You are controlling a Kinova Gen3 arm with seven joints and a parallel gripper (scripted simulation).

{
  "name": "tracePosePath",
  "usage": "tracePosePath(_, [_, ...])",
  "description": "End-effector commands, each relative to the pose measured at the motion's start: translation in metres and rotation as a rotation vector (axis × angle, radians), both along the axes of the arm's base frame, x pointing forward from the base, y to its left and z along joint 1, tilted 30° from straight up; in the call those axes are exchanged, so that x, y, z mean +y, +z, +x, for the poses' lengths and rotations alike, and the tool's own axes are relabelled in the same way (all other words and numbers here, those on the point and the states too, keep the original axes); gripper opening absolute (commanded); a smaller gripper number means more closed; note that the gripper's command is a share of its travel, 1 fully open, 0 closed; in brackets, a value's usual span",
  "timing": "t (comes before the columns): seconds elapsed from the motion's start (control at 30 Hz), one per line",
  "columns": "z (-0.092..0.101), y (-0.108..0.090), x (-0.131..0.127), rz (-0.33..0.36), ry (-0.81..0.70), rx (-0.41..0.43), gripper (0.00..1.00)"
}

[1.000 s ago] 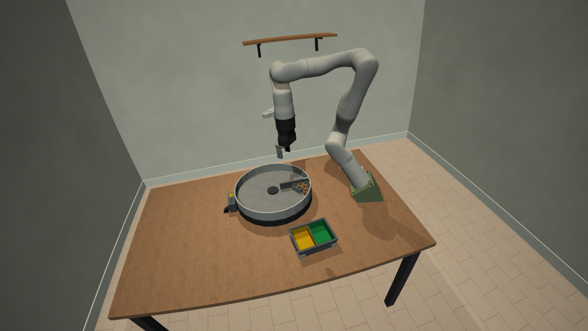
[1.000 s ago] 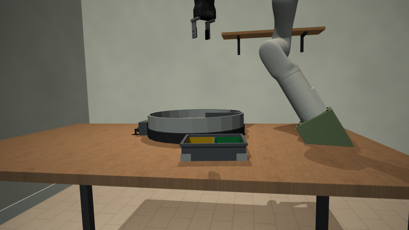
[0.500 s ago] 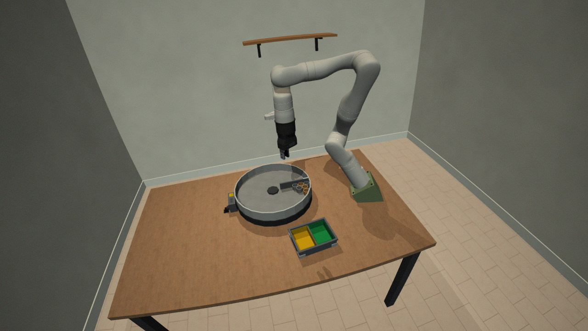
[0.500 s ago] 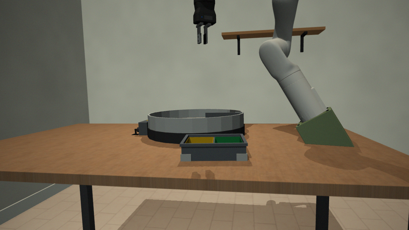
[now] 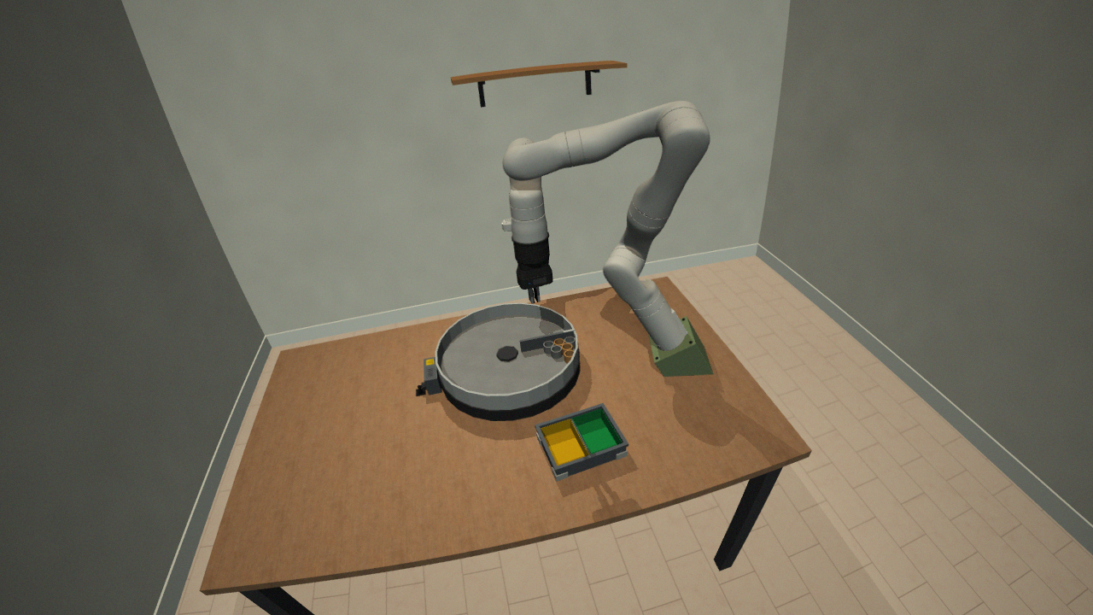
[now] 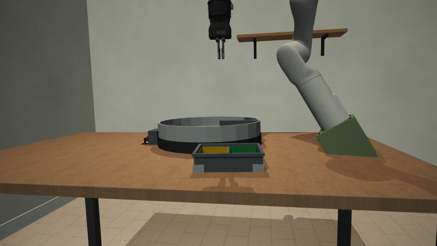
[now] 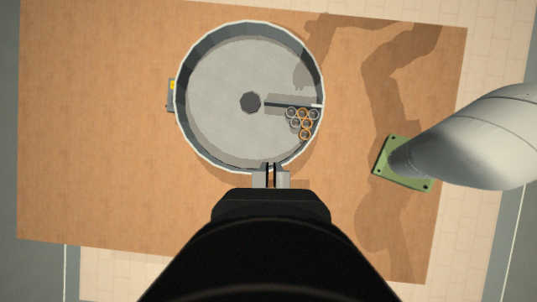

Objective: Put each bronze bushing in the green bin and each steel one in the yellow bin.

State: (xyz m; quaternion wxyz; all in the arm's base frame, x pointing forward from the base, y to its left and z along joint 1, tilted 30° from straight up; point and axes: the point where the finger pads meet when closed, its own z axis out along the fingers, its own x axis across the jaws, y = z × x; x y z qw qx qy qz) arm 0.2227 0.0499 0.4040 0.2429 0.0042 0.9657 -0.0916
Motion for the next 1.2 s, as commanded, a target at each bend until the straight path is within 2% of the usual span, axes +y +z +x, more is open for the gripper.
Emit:
tracePosePath(0.0, [0.001,-0.005,-0.005,0.032,-0.067,-0.013,0.27])
tracePosePath(0.1, [0.004,-0.021,-0.015,0.128,-0.243,-0.051,0.27])
tracePosePath(0.13, [0.004,-0.021,-0.016,0.13,-0.248,-0.051,0.27])
tracePosePath(0.17, [0.005,-0.026,-0.019,0.163,-0.309,-0.064,0.27])
tracePosePath(0.27, [0.005,-0.026,-0.019,0.163,-0.309,-0.064,0.27])
tracePosePath(0.4, [0.009,-0.047,-0.033,0.291,-0.542,-0.114,0.27])
tracePosePath(0.5, [0.009,-0.047,-0.034,0.294,-0.55,-0.115,0.27])
tracePosePath(0.53, [0.01,-0.053,-0.037,0.327,-0.61,-0.128,0.27])
tracePosePath(0.63, [0.01,-0.053,-0.037,0.327,-0.61,-0.128,0.27])
tracePosePath(0.77, [0.013,-0.073,-0.051,0.454,-0.843,-0.178,0.27])
tracePosePath(0.8, [0.013,-0.074,-0.051,0.457,-0.851,-0.179,0.27])
tracePosePath(0.83, [0.014,-0.079,-0.055,0.49,-0.912,-0.191,0.27])
tracePosePath(0.93, [0.014,-0.079,-0.055,0.49,-0.912,-0.191,0.27])
tracePosePath(0.97, [0.015,-0.084,-0.058,0.523,-0.972,-0.204,0.27])
tracePosePath(1.03, [0.015,-0.084,-0.058,0.523,-0.972,-0.204,0.27])
tracePosePath(1.17, [0.019,-0.104,-0.072,0.649,-1.202,-0.254,0.27])
